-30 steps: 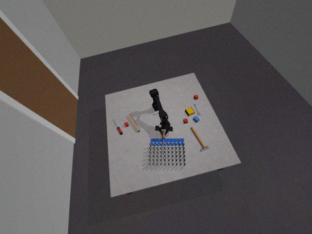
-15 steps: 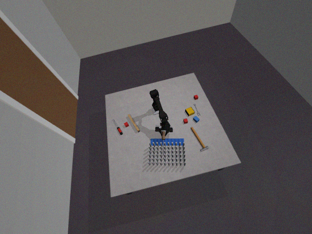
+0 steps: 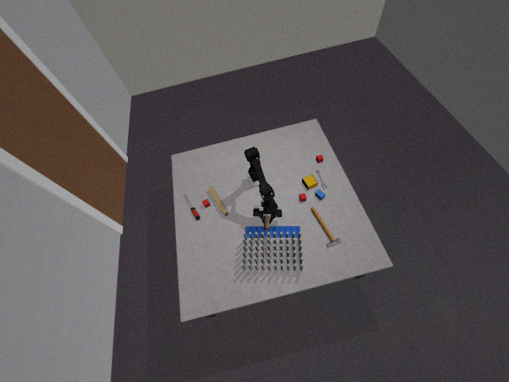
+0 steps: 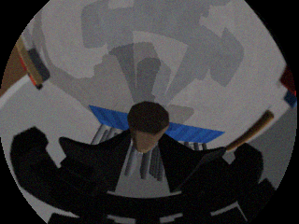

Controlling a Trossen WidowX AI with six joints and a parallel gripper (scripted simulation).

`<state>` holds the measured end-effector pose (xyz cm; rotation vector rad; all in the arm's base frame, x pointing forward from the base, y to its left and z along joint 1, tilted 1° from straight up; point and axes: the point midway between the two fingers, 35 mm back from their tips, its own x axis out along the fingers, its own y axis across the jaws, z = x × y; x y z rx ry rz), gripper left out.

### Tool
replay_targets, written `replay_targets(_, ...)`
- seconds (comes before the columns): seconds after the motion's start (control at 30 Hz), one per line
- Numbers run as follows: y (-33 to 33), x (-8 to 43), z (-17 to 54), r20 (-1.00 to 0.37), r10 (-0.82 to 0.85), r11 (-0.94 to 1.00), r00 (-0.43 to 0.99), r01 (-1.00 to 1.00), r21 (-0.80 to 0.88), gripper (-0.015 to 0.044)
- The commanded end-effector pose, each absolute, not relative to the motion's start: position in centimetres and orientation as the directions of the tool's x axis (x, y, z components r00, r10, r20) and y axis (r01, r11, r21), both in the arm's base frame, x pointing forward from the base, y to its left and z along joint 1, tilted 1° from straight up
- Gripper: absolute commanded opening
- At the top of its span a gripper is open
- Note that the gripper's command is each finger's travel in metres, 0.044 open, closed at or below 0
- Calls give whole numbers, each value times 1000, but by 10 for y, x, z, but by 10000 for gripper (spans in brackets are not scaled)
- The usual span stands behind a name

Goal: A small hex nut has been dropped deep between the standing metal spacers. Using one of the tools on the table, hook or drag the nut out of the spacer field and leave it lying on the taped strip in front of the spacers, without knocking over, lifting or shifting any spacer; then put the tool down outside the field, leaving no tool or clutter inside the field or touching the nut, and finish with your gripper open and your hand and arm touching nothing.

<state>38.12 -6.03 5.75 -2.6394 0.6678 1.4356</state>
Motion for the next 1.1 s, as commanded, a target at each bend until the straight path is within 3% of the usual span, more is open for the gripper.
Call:
replay_targets(0.0,-62,386,60,-808,-342,-905,480,-399,145,0)
replay_targets(1.07,-66,396,47,-807,-342,-905,482,-399,145,0)
